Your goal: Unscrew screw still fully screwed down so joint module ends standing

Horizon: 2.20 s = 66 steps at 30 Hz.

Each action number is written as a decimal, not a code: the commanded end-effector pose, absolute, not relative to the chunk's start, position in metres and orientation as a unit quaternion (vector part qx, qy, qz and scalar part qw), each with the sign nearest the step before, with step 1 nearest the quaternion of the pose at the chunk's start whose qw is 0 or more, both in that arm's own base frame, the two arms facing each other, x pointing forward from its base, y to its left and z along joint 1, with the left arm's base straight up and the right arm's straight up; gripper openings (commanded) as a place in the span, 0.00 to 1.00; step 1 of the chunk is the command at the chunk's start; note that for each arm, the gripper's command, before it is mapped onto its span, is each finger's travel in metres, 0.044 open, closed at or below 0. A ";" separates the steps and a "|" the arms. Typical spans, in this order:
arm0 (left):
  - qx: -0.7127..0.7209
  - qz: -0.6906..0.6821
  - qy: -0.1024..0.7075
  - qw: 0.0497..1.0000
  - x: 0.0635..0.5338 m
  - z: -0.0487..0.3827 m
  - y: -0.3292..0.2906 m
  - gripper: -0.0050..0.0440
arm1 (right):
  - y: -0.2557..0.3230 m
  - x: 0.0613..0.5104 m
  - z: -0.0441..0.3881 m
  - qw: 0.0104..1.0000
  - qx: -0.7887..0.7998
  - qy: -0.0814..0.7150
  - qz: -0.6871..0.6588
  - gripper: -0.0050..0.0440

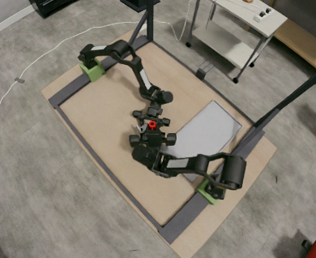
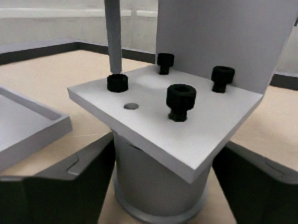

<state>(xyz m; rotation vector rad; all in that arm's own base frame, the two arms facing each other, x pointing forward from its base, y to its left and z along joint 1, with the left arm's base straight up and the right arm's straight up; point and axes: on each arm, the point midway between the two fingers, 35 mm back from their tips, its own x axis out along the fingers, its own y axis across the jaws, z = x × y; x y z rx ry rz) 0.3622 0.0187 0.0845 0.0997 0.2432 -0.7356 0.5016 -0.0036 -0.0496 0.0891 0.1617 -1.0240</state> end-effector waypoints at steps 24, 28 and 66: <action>0.060 -0.359 0.108 0.925 0.365 0.091 0.019 0.38 | -0.004 0.508 -0.035 0.868 0.056 0.064 -0.489 0.60; 0.058 -0.359 0.110 0.925 0.364 0.089 0.018 0.38 | -0.004 0.508 -0.035 0.868 0.056 0.064 -0.489 0.60; 0.060 -0.358 0.107 0.925 0.365 0.091 0.019 0.38 | -0.004 0.508 -0.035 0.868 0.056 0.064 -0.489 0.60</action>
